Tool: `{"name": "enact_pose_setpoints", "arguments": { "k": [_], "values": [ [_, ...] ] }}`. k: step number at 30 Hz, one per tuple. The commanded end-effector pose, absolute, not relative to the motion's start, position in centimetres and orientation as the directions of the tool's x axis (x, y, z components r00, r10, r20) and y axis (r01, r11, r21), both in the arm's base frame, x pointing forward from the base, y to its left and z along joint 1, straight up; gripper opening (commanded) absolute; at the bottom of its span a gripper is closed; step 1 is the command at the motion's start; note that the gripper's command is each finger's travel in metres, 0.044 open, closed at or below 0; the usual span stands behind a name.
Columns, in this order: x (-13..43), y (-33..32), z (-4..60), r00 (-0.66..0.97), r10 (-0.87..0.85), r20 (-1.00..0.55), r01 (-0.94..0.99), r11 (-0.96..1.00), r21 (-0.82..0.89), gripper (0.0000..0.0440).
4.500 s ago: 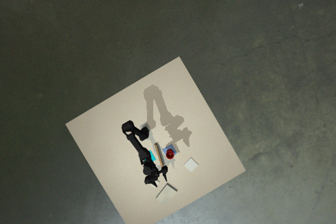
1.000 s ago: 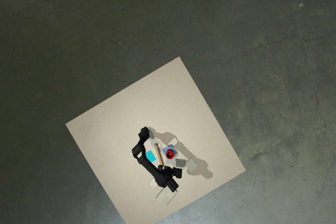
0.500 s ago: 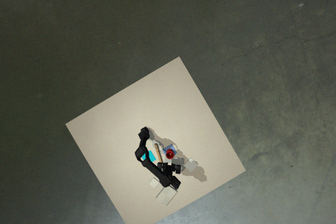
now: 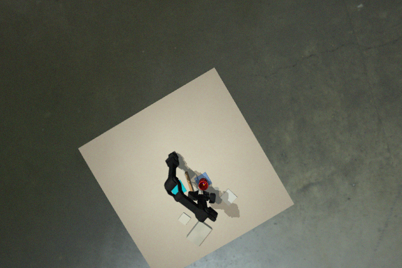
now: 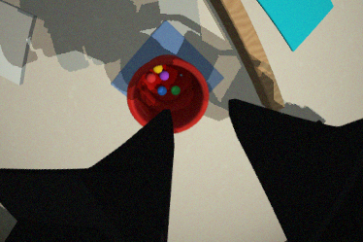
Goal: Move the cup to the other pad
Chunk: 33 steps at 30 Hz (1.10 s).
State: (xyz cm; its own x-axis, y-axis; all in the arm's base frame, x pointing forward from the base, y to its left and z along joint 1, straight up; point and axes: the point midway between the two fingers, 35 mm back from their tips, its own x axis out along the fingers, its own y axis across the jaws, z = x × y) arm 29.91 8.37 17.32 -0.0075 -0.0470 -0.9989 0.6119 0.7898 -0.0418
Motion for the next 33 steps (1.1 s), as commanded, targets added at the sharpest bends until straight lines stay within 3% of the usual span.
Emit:
{"name": "enact_pose_setpoints", "arguments": {
  "k": [1, 30, 31, 33],
  "values": [
    [29.7, 8.3, 16.1, -0.039, -0.072, -0.997, 0.622, 0.779, -0.081, 0.0168],
    [28.7, 8.0, 7.1, -0.144, -0.131, -0.981, 0.576, 0.795, -0.191, 0.0180],
    [28.7, 8.0, 6.8, -0.146, -0.130, -0.981, 0.570, 0.799, -0.191, 0.0179],
    [28.6, 8.0, 6.2, -0.145, -0.129, -0.981, 0.556, 0.809, -0.189, 0.0136]
  ]
}}
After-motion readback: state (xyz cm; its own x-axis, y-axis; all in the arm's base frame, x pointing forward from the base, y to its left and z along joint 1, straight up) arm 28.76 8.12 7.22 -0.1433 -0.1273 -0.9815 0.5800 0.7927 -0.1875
